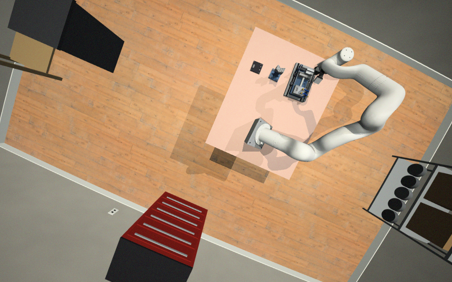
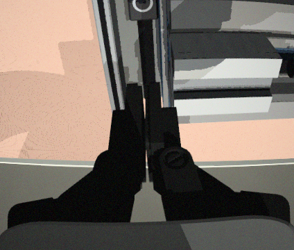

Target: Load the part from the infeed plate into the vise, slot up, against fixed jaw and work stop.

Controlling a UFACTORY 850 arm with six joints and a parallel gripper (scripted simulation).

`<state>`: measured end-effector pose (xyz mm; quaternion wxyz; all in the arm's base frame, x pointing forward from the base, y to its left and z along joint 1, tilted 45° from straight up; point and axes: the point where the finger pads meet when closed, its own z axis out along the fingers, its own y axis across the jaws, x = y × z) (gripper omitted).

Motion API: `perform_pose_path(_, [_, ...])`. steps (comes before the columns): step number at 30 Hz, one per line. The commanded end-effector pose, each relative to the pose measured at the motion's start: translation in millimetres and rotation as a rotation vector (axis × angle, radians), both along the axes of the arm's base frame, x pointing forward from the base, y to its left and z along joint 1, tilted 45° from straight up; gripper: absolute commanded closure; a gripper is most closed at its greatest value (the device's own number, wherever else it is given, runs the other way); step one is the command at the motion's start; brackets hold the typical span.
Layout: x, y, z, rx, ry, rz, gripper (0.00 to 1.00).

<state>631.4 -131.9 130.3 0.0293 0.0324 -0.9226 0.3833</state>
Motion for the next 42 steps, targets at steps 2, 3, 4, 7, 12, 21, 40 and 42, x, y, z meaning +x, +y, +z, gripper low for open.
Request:
perform_pose_path(2, [0.7, -2.6, -2.3, 0.000, -0.002, 0.001, 1.00])
perform_pose_path(3, [0.7, -3.2, -3.0, 0.000, -0.002, 0.001, 1.00])
perform_pose_path(4, [0.7, -3.9, -3.6, 0.000, -0.002, 0.001, 1.00])
perform_pose_path(7, [0.7, -5.3, -5.0, 0.000, -0.002, 0.001, 1.00])
perform_pose_path(12, [0.7, -6.7, -6.3, 0.000, -0.002, 0.001, 1.00])
perform_pose_path(21, [0.7, -7.0, -6.6, 0.000, -0.002, 0.001, 1.00])
perform_pose_path(40, [1.2, -7.0, -6.6, 0.000, -0.002, 0.001, 1.00])
perform_pose_path(42, [1.3, -7.0, -6.6, 0.000, -0.002, 0.001, 1.00])
